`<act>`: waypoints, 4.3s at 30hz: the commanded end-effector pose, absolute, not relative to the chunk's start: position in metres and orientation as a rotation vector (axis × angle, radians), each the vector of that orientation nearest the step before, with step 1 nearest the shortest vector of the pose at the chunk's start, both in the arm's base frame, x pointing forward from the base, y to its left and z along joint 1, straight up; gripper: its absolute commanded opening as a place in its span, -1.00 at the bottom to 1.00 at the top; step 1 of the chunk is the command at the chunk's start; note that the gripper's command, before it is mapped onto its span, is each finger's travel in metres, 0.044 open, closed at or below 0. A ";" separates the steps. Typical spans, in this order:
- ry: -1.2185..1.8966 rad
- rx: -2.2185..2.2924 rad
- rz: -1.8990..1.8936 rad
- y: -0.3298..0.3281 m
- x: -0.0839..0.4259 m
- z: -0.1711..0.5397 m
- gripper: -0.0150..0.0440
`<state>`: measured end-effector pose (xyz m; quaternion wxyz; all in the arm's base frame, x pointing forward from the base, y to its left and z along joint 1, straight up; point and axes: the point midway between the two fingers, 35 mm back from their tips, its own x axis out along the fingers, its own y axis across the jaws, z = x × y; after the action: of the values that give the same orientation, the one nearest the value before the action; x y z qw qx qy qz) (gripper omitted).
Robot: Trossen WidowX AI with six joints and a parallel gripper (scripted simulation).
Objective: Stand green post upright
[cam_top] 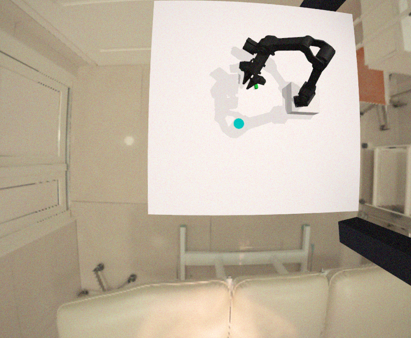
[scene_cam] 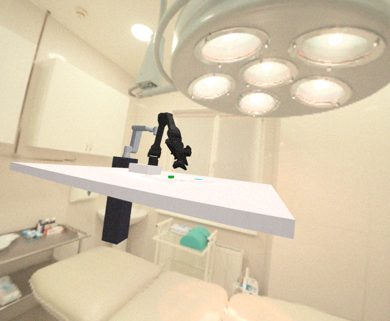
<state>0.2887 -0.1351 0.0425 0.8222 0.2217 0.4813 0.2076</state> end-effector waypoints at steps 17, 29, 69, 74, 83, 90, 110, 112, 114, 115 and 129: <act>1.210 1.200 -1.161 -0.172 0.219 0.099 0.30; 1.182 1.215 -1.215 -0.174 0.217 0.102 0.30; 1.182 1.215 -1.215 -0.178 0.223 0.021 -0.42; 1.182 1.215 -1.215 -0.179 0.223 0.036 -0.42; 1.182 1.215 -1.214 -0.178 0.222 0.065 -0.42; 1.182 1.215 -1.215 -0.176 0.219 0.087 -0.42; 1.325 0.957 -0.956 -0.153 0.246 0.106 -0.42; 1.344 0.915 -0.914 -0.149 0.251 0.107 -0.42; 1.363 0.873 -0.872 -0.145 0.255 0.108 -0.42; 1.371 0.852 -0.851 -0.143 0.257 0.108 -0.42; 1.470 0.554 -0.552 -0.113 0.286 0.113 -0.42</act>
<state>0.2805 -0.1189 0.1140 0.6668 0.2705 0.6399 -0.2696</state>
